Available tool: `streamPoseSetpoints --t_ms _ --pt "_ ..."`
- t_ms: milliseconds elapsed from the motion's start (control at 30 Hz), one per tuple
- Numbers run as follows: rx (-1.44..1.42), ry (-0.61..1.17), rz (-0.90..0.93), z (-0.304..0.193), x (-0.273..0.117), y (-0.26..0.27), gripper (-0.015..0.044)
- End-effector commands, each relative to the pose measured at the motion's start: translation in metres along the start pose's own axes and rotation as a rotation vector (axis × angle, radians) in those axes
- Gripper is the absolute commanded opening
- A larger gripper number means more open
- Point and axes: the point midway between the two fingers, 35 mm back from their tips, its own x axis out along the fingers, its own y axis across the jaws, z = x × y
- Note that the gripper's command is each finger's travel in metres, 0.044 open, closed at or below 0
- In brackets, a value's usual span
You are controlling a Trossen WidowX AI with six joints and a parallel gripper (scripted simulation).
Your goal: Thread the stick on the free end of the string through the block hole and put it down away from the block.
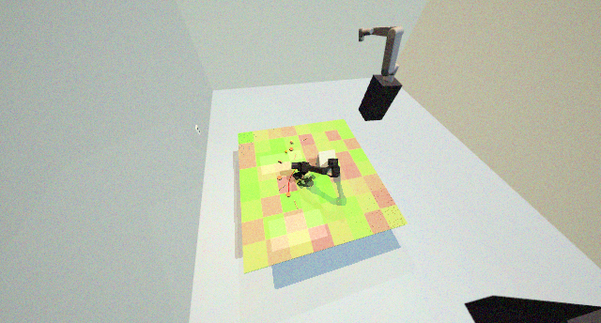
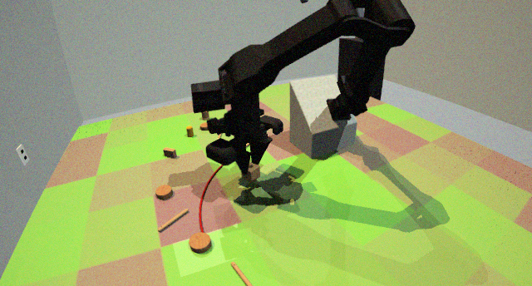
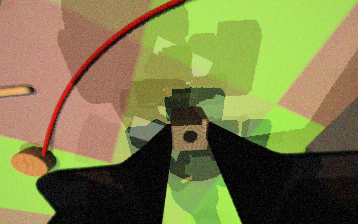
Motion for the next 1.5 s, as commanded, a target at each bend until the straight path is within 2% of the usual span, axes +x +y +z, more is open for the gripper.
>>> streamPoseSetpoints --t_ms 0,267,633,833,1467 --pt "-0.006 -0.025 -0.004 -0.001 -0.001 0.001 0.0000" --pt "-0.006 -0.169 -0.001 -0.010 0.001 0.001 0.0000" --pt "-0.006 -0.197 -0.005 -0.011 0.001 0.001 0.0000" --pt "-0.005 -0.329 -0.004 -0.019 0.004 0.001 0.0000" --pt "-0.002 -0.595 -0.010 -0.034 0.013 0.001 0.0000"
